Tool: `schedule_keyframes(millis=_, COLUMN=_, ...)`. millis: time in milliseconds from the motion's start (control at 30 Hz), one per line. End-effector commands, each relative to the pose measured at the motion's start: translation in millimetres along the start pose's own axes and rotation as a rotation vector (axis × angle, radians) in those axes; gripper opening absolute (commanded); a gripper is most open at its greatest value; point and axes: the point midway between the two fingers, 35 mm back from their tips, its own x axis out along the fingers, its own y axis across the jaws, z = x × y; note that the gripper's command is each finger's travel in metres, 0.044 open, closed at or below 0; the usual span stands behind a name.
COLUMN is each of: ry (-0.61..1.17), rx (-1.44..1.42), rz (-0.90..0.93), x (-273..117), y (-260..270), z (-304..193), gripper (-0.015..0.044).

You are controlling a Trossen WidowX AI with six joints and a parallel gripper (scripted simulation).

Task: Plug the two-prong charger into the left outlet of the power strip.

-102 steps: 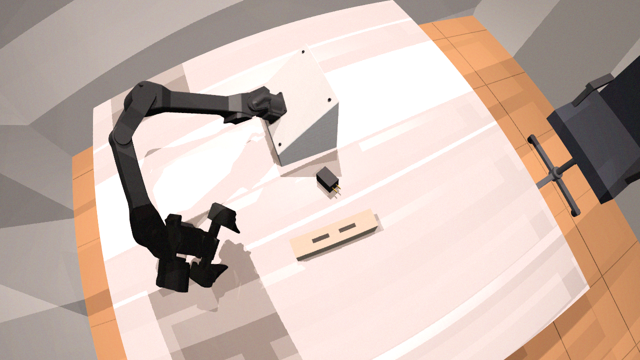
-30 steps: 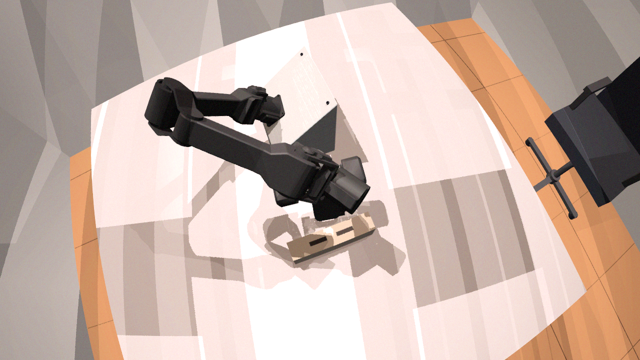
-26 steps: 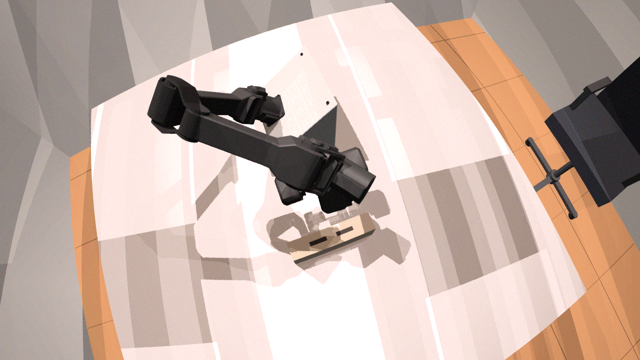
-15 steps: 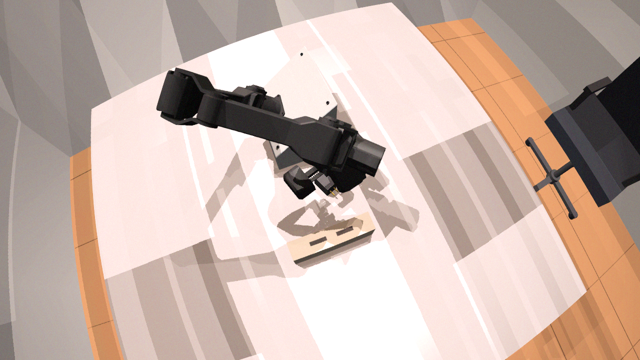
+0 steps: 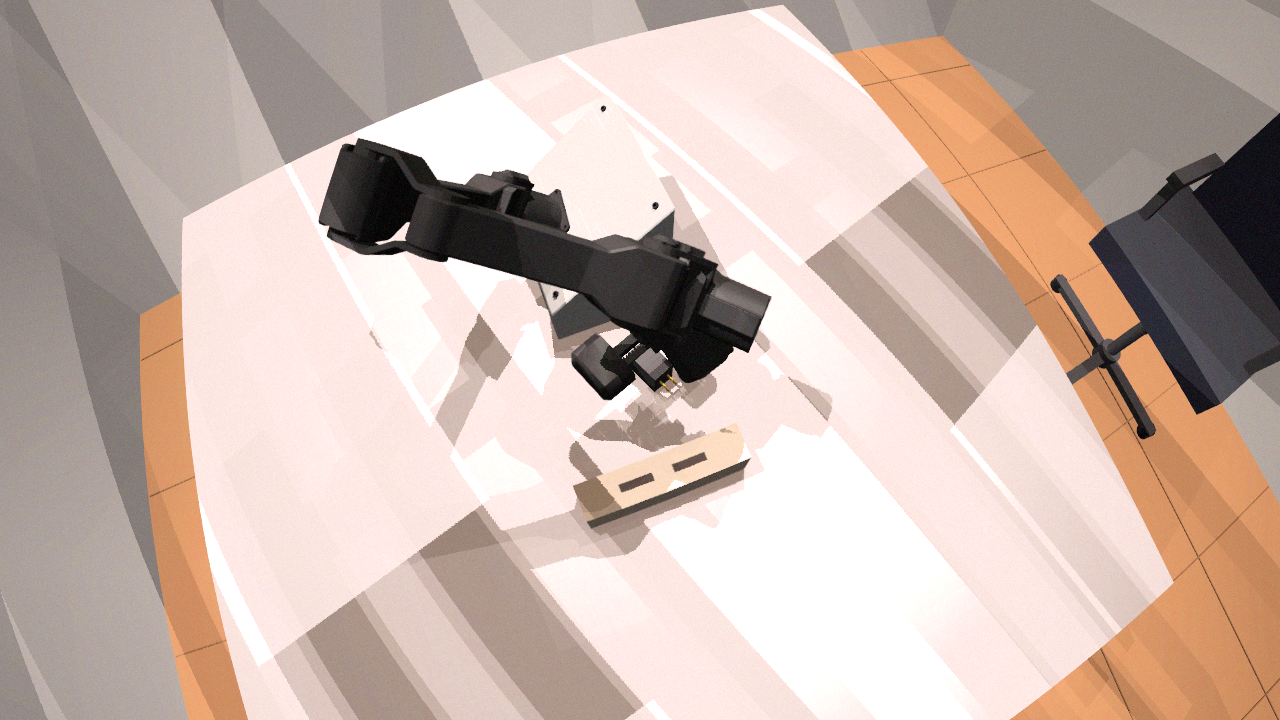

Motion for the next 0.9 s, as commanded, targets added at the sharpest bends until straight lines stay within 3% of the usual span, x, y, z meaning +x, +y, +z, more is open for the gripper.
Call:
schedule_keyframes(millis=0, ry=0.001, rx=-0.007, rz=-0.006, x=4, y=-1, z=-1, gripper=0.0440)
schedule_keyframes(millis=867, ry=0.001, rx=-0.007, rz=-0.007, x=44, y=-1, z=3, gripper=0.0440)
